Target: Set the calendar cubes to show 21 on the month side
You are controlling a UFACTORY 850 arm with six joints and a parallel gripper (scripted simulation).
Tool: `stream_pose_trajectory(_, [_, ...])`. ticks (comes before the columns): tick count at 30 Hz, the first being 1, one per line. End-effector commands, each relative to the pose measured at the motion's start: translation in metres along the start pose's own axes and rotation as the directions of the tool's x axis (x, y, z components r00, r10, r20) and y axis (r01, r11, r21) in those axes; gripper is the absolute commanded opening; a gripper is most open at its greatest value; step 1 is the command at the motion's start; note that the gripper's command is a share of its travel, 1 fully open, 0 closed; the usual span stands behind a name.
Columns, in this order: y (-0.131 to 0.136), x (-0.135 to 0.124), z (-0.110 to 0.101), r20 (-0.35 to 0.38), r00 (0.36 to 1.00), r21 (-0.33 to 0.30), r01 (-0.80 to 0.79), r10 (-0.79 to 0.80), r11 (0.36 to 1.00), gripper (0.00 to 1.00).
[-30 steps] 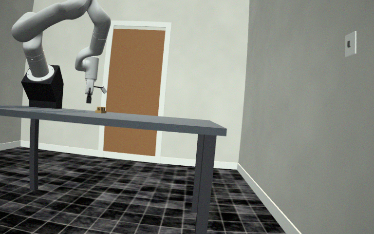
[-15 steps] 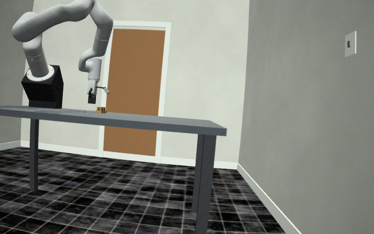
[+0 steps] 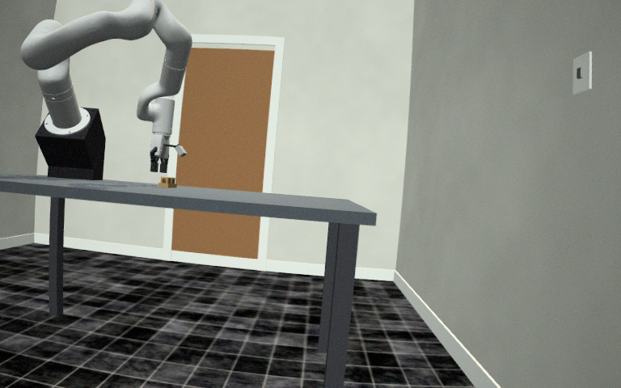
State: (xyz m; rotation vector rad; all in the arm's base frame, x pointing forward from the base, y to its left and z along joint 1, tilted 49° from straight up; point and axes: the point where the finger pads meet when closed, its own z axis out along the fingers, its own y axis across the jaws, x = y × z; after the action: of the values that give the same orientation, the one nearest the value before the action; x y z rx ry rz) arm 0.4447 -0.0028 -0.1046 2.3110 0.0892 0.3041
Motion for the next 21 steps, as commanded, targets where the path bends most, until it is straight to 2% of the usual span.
stream_pose_trajectory(1, [-0.013, 0.005, 0.0, -0.003, 1.0, 0.0, -0.014, 0.014, 1.0, 1.0])
stream_pose_trajectory(12, [-0.013, 0.005, 0.014, -0.003, 1.0, 0.0, -0.014, 0.014, 1.0, 1.0])
stream_pose_trajectory(21, [-0.013, 0.005, 0.035, -0.003, 1.0, 0.0, -0.014, 0.014, 1.0, 1.0])
